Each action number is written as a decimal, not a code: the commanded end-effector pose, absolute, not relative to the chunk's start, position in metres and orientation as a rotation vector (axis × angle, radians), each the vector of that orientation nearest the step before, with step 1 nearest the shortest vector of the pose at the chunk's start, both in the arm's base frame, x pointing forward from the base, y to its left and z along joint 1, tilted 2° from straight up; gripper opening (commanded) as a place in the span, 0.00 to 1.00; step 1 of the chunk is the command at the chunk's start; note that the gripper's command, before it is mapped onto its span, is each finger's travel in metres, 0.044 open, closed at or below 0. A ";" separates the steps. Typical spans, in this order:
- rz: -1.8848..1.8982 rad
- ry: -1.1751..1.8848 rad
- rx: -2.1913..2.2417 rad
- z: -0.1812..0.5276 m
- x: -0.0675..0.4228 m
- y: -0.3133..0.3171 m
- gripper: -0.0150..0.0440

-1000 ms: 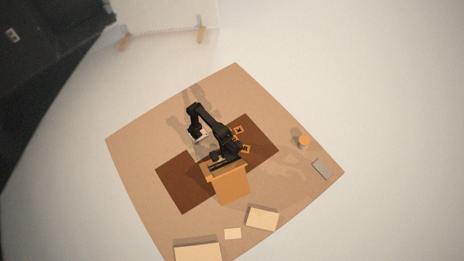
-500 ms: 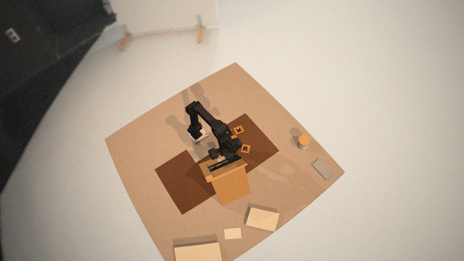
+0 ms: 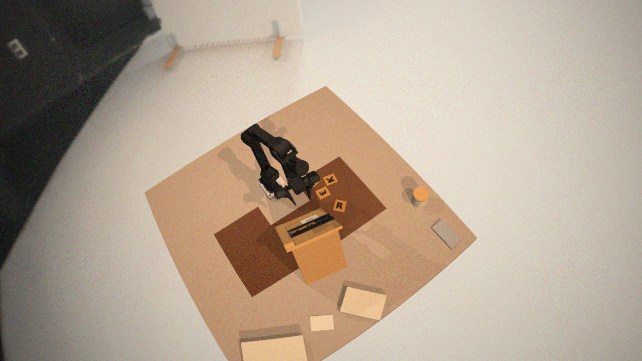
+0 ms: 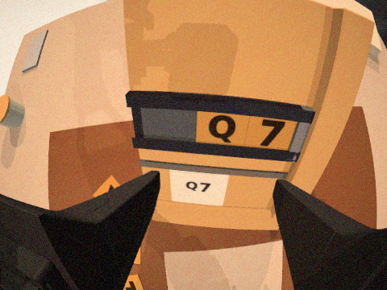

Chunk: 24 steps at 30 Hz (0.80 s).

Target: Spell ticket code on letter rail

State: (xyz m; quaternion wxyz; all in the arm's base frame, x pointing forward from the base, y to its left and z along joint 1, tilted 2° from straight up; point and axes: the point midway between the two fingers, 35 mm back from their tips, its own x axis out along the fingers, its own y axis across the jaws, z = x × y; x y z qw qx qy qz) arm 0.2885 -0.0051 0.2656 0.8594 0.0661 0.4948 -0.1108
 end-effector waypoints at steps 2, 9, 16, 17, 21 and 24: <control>-0.253 0.829 0.113 0.291 0.250 -0.014 1.00; -0.260 0.772 0.111 0.297 0.240 -0.017 1.00; -0.260 0.772 0.111 0.297 0.240 -0.017 1.00; -0.260 0.772 0.111 0.297 0.240 -0.017 1.00; -0.260 0.772 0.111 0.297 0.240 -0.017 1.00; -0.260 0.772 0.111 0.297 0.240 -0.017 1.00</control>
